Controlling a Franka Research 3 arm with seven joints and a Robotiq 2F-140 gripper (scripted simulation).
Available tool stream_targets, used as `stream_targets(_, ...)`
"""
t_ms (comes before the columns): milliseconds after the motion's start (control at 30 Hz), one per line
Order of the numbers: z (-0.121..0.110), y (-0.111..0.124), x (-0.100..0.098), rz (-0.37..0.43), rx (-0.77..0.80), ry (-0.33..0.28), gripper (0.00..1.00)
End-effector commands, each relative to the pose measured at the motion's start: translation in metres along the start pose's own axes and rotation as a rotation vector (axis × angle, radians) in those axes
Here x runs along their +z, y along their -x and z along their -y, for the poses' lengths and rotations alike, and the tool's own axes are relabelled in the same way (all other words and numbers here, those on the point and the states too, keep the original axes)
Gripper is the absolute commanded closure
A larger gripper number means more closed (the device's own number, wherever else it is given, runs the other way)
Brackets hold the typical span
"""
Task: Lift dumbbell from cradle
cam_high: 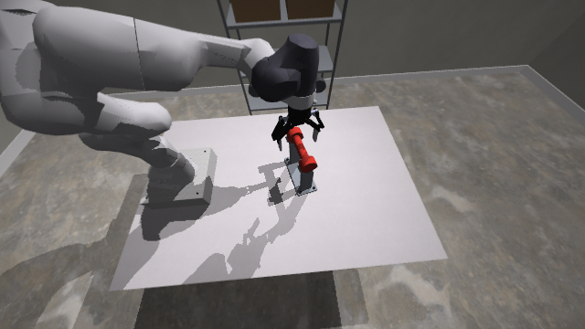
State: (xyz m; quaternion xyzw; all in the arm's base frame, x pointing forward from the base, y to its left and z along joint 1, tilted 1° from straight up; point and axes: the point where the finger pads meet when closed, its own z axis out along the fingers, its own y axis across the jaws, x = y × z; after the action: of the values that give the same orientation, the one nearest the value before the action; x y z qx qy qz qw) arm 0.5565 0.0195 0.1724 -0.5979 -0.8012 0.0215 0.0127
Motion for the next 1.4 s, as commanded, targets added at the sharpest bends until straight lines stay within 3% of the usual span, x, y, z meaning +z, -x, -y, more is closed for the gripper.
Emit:
stream_targets(0,-0.0146,0.0043,0.0406,0.007,-0.003,0.033,0.0)
stream_targets(1067,-0.0146,0.0041,0.0448,0.007,-0.004,0.033,0.0)
stream_targets(1100,-0.0146,0.0041,0.0448,0.007,-0.004,0.033,1.0)
stream_targets(1367,-0.0146,0.0041,0.0448,0.007,-0.004,0.033,1.0)
